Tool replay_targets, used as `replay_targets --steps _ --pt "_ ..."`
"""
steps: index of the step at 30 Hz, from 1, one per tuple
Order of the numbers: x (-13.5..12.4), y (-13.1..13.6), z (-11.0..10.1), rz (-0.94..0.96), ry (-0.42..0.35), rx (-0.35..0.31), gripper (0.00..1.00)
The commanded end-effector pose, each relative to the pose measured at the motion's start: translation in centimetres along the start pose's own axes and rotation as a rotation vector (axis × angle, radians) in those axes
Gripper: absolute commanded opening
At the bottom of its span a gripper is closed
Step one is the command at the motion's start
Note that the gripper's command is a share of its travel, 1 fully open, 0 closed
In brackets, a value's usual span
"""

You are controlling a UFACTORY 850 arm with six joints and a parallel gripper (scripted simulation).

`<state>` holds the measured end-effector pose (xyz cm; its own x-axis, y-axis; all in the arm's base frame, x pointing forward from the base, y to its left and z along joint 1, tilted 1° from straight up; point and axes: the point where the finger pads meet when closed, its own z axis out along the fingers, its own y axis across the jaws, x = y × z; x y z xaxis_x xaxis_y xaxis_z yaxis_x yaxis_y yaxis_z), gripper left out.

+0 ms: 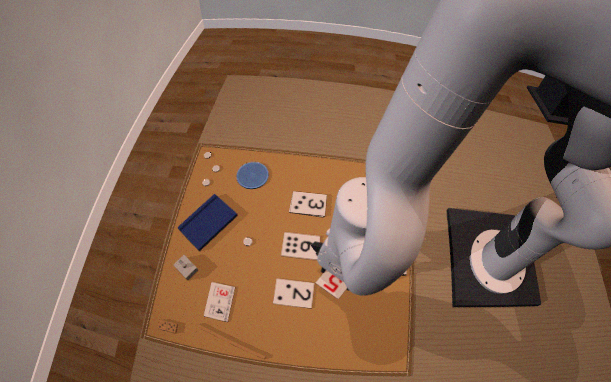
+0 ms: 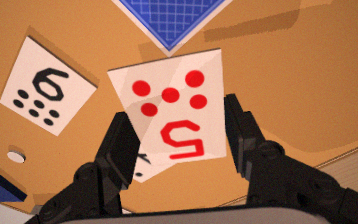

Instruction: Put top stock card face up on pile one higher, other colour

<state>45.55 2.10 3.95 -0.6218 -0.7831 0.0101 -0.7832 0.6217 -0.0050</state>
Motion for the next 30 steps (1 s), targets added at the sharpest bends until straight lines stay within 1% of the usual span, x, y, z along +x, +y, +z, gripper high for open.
replay_targets --steps 1,4,6,10,11,16,21,23,30 --pt "0.2 -1.7 -0.1 0.137 -0.001 0.001 0.63" --pt "0.5 -2.9 -0.1 0.235 -0.001 0.001 0.63" --pt "0.5 -2.9 -0.1 0.235 -0.001 0.001 0.63" --pt "0.9 -5.3 -0.1 0.429 -0.002 0.001 0.63" --pt "0.9 -5.3 -0.1 0.429 -0.002 0.001 0.63" --pt "1.4 -8.0 -0.1 0.650 -0.002 0.001 0.63" --pt "1.8 -10.1 -0.2 0.826 -0.002 0.001 0.63" --pt "1.8 -10.1 -0.2 0.826 -0.002 0.001 0.63" --pt "2.1 -11.9 -0.2 0.974 -0.002 0.001 0.63"
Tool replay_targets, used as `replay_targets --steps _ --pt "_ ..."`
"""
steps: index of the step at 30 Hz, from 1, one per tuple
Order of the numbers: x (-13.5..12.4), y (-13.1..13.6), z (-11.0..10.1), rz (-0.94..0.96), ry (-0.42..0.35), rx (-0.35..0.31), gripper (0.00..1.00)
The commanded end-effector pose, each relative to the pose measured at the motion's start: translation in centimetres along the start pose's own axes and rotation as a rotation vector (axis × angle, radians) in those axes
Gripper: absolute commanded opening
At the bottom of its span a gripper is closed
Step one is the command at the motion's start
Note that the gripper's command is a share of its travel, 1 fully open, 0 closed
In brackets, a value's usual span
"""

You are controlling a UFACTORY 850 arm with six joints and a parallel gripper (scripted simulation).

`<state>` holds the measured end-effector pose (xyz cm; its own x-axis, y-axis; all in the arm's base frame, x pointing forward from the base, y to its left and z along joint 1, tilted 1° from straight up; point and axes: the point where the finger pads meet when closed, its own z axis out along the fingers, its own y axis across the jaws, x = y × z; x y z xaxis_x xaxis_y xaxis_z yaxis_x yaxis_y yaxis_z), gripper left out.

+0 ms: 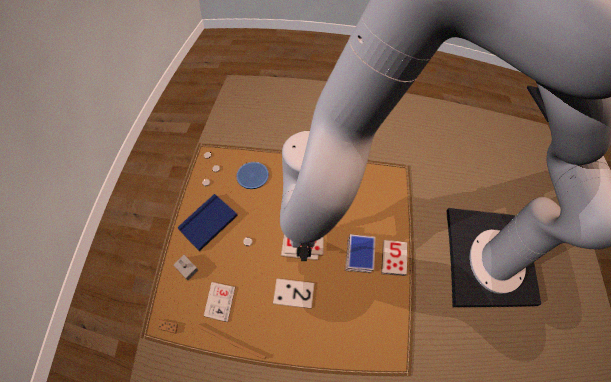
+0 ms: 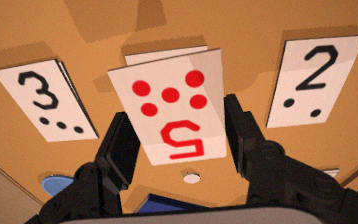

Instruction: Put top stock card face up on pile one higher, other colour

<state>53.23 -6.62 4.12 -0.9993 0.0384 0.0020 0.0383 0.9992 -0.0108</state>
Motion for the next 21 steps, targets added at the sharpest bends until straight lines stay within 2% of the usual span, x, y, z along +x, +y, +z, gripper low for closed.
replay_targets --steps 1,21 --pt "-0.49 -0.43 -0.08 0.048 -0.002 0.000 0.63" --pt "-0.74 -0.70 -0.08 0.078 -0.002 0.000 0.63"
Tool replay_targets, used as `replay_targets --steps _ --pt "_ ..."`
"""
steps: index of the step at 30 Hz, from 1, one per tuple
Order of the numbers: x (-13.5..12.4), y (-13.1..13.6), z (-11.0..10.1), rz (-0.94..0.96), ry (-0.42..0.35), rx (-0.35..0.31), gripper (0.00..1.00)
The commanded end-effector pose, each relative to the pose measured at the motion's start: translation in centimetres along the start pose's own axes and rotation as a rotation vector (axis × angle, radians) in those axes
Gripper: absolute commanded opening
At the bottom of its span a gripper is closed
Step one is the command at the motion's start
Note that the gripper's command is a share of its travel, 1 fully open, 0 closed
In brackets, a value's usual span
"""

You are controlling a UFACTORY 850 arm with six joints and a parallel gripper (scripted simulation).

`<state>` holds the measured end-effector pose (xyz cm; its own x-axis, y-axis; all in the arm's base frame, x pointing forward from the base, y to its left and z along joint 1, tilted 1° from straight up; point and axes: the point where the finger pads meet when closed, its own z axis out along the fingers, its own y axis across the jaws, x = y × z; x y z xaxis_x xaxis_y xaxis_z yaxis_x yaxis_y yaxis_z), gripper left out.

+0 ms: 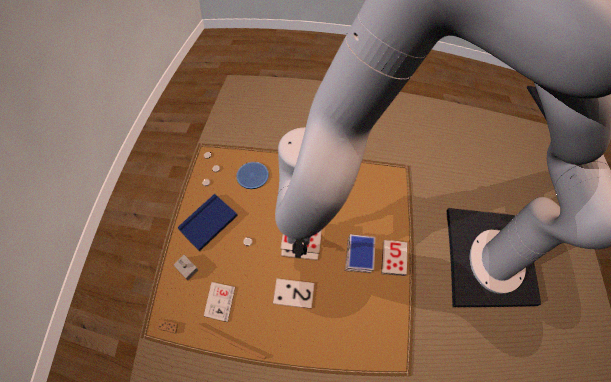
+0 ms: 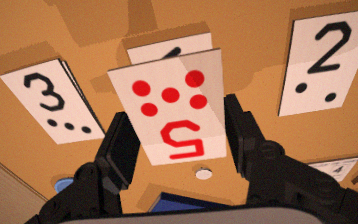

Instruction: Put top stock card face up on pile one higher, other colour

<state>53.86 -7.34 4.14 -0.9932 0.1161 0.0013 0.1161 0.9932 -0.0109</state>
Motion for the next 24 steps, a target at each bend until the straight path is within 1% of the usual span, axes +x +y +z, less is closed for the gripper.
replay_targets --steps 1,9,21,24 --pt "-0.1 0.0 -0.1 0.000 -0.002 0.000 0.63" --pt "-0.1 0.0 0.2 0.000 -0.002 0.000 0.63" --pt "-0.1 0.0 2.2 0.000 -0.002 0.000 0.63" --pt "-0.2 0.0 2.3 0.000 -0.002 0.000 0.63"
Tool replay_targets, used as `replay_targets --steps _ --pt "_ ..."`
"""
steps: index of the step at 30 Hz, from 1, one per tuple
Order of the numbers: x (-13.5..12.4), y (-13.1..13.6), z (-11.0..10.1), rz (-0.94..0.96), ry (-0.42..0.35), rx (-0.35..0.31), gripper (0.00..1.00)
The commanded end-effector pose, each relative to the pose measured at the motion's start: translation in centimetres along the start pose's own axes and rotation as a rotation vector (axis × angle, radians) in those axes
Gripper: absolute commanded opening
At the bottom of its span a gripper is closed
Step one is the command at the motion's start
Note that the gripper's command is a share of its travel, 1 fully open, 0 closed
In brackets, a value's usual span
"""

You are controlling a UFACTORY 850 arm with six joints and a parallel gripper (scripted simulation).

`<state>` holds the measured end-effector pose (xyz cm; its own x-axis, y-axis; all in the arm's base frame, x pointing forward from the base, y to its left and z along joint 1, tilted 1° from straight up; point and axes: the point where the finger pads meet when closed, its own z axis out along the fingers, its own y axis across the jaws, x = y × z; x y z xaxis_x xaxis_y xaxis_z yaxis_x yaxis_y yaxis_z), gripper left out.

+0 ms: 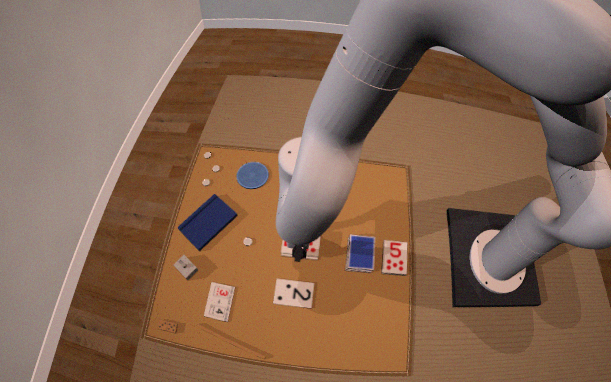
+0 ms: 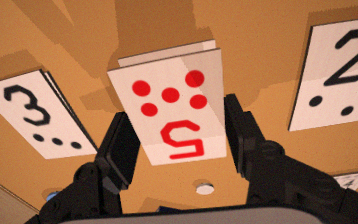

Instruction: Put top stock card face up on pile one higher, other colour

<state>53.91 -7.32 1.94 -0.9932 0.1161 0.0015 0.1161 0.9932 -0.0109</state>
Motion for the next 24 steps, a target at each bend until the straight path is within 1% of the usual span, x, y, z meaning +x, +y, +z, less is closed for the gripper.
replay_targets --steps 1,8,24 --pt "-0.11 0.00 0.27 0.000 -0.002 0.000 0.63" --pt "-0.13 0.02 0.89 0.000 -0.002 0.000 0.63" --pt "-0.13 0.02 0.96 0.000 -0.002 0.000 0.63"
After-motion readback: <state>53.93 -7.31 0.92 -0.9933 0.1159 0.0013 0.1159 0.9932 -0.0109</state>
